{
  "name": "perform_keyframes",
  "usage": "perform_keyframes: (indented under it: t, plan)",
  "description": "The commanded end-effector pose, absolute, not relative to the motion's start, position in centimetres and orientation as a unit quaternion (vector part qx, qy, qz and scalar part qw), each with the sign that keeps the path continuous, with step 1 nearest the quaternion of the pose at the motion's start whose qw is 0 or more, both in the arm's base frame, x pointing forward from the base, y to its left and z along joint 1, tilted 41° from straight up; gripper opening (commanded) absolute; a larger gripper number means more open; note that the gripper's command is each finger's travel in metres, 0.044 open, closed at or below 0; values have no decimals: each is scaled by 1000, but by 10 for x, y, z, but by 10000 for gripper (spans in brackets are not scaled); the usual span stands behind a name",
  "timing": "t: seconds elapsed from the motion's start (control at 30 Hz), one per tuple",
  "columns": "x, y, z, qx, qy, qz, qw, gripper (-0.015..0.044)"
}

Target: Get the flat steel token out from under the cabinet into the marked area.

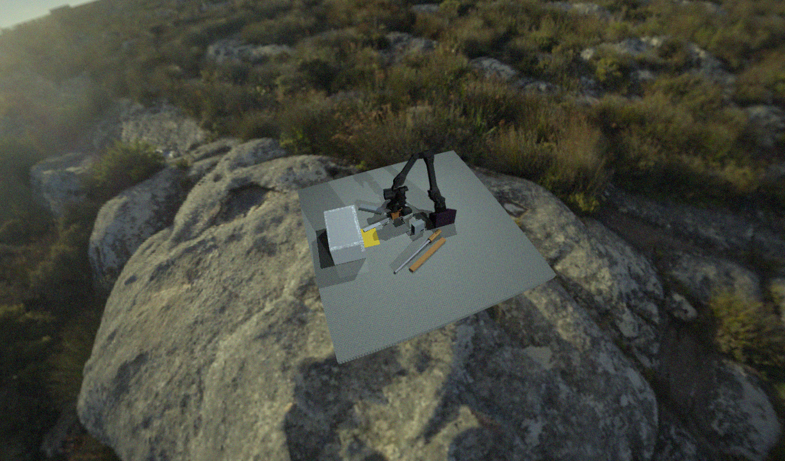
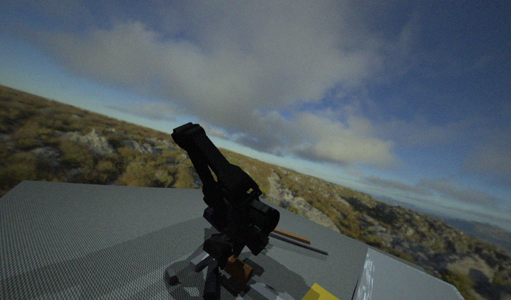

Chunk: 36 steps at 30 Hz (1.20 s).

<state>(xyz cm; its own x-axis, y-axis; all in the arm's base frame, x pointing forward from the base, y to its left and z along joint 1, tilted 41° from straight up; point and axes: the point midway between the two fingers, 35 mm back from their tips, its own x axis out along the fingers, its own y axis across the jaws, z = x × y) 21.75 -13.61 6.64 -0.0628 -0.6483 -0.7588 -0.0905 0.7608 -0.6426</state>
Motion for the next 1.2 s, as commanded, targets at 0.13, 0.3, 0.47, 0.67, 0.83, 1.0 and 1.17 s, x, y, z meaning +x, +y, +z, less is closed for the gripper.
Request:
perform_keyframes:
  t: [0.13, 0.3, 0.47, 0.67, 0.83, 1.0, 1.17]
  plan:
    - [212, -138, 64, -269, 698, -220, 626, 270]
    - [216, -137, 66, -268, 693, -220, 632, 250]
    - [216, -137, 66, -268, 693, -220, 632, 216]
    - [216, -137, 66, -268, 693, -220, 632, 176]
    - [216, -137, 66, -268, 693, -220, 632, 143]
    - [216, -137, 66, -268, 693, -220, 632, 110]
    - [216, -136, 66, -268, 693, -220, 632, 0]
